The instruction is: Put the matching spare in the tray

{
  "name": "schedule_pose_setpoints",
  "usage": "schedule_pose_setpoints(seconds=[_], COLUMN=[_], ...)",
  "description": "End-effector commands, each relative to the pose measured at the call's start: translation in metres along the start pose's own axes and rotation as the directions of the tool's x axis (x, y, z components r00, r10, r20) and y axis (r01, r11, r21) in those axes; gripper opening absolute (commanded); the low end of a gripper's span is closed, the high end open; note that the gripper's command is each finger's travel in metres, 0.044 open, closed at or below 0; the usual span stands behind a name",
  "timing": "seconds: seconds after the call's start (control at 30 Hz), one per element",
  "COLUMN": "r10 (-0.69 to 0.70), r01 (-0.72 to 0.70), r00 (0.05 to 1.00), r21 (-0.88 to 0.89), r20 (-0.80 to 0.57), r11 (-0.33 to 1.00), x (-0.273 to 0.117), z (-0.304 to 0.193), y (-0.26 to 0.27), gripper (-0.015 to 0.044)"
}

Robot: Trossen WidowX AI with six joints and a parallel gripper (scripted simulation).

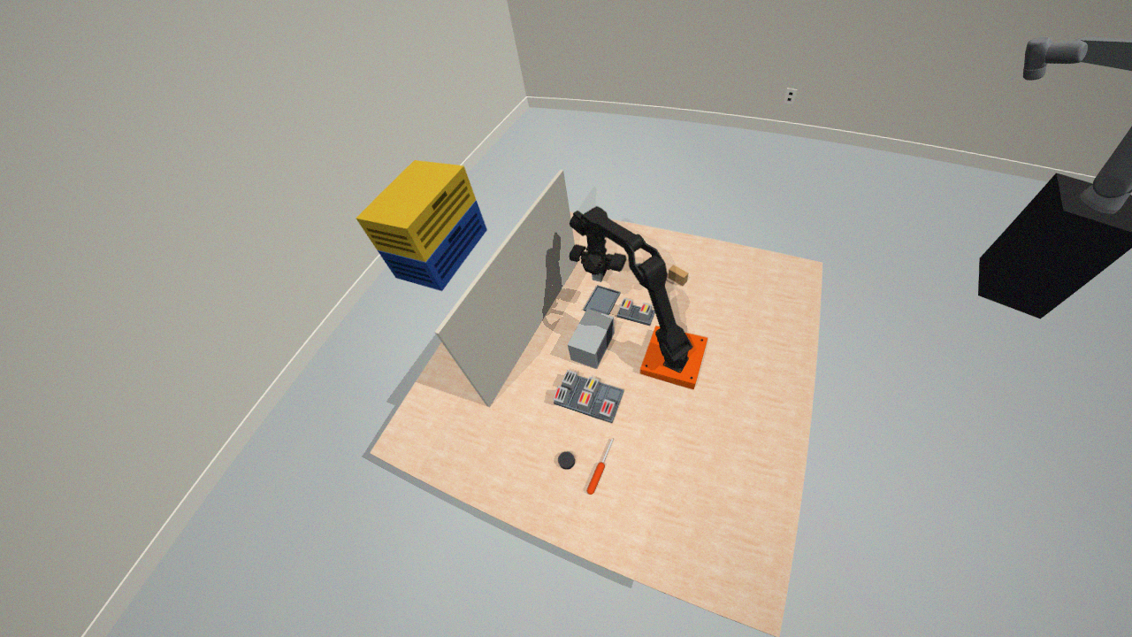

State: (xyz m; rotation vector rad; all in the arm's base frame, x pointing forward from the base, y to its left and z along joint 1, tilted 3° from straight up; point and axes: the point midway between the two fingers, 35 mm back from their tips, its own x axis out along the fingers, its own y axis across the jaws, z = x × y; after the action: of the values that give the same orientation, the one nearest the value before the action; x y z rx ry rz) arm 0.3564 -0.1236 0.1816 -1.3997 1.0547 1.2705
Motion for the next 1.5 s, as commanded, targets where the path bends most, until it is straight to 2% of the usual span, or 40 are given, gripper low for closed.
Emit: schedule_pose_setpoints(seconds=[0.0,1.47], r10=[0.001,0.001], r01=[-0.001,-0.001], r00=[1.0,1.0], r21=[-0.003,-0.003], r20=[0.004,0.004], r11=[1.0,1.0], x=[0.004,0.038], z=[0.0,-0.002], y=[0.0,-0.004], gripper=[0.0,0.0])
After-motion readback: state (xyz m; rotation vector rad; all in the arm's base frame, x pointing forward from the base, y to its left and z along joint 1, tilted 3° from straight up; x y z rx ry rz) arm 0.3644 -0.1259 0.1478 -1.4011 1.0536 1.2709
